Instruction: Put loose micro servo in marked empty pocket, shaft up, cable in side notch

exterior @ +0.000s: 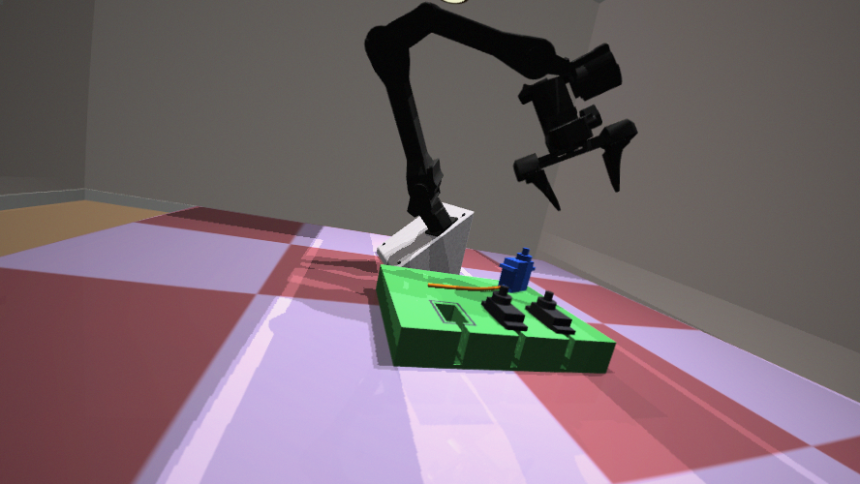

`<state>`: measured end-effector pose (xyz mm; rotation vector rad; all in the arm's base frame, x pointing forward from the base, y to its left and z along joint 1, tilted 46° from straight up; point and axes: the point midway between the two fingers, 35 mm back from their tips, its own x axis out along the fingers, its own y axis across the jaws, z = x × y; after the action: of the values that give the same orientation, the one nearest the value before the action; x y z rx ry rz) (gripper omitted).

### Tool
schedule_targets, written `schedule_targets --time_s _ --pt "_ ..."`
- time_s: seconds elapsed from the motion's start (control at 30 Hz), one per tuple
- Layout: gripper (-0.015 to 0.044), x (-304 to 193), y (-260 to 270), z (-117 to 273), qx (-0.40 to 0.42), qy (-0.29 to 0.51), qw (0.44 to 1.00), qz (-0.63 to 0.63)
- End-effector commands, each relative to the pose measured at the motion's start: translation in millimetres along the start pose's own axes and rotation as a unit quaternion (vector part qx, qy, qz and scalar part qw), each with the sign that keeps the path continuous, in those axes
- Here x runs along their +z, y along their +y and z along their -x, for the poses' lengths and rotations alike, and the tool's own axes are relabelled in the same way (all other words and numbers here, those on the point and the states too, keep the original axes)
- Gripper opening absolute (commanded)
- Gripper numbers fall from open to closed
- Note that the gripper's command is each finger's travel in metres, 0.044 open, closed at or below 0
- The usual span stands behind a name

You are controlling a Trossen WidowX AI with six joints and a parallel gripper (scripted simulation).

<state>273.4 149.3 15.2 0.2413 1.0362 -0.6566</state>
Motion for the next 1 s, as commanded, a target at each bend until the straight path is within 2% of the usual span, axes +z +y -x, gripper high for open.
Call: schedule_targets --time_s 0.0,0.57,0.83,0.97 --pt "0.044 -6.4 -21.3 -12.4 -0.056 0.011 0.997 -0.052" --pt "0.044 -20.1 -99.8 -34.8 -0.268 -0.02 0.934 -0.236" --pt "0.044 -20.5 -103.7 -35.7 -0.276 -0.024 0.93 -0.243" --pt "0.044 -21.6 -111.3 -48.2 -0.276 -0.024 0.93 -0.243"
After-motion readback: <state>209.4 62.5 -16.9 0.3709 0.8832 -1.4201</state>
